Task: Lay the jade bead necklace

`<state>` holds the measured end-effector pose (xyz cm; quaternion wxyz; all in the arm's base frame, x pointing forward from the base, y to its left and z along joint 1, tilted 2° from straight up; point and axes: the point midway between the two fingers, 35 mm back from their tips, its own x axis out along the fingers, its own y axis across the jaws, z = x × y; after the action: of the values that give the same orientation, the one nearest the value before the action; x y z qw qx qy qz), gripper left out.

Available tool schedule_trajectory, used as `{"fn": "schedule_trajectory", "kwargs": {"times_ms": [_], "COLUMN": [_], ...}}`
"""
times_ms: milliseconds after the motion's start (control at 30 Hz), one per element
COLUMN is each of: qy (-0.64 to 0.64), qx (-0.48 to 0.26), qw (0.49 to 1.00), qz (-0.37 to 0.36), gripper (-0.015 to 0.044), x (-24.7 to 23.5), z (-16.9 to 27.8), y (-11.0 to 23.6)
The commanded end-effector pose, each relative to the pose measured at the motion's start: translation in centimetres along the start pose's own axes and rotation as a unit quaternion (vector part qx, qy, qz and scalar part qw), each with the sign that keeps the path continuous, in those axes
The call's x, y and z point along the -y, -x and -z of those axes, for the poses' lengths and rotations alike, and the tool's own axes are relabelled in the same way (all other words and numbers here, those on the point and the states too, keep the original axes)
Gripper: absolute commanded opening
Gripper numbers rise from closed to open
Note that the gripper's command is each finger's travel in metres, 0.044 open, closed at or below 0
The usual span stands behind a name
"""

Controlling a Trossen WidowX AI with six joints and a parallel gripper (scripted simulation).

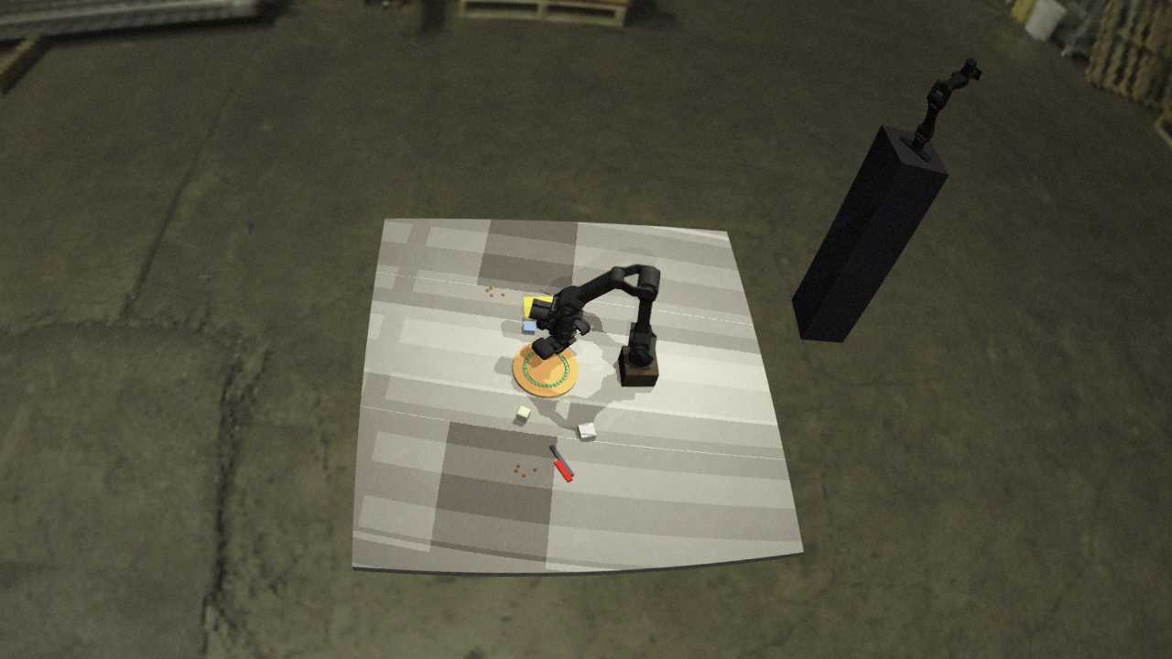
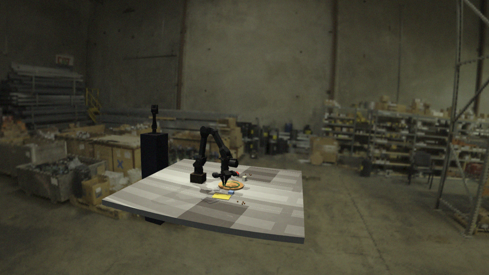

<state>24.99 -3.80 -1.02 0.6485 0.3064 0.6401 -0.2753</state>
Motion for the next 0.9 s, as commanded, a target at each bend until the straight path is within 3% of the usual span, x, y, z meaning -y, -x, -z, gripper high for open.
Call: {"fn": "schedule_trajectory", "kwargs": {"times_ms": [0, 200, 733, 867], "qy": [0.001, 0.001, 0.001, 0.001], "qx": [-0.002, -0.002, -0.002, -0.002], "qw": [1.0, 1.0, 1.0, 1.0], "qz": [0.002, 0.002, 0.001, 0.002], "gripper": [0.0, 0.0, 0.042, 0.044], "x": [0.15, 0.15, 0.14, 0.07], "z": [0.14, 0.14, 0.12, 0.06], "y": [-0.56, -0.79, -0.06, -0.02]}}
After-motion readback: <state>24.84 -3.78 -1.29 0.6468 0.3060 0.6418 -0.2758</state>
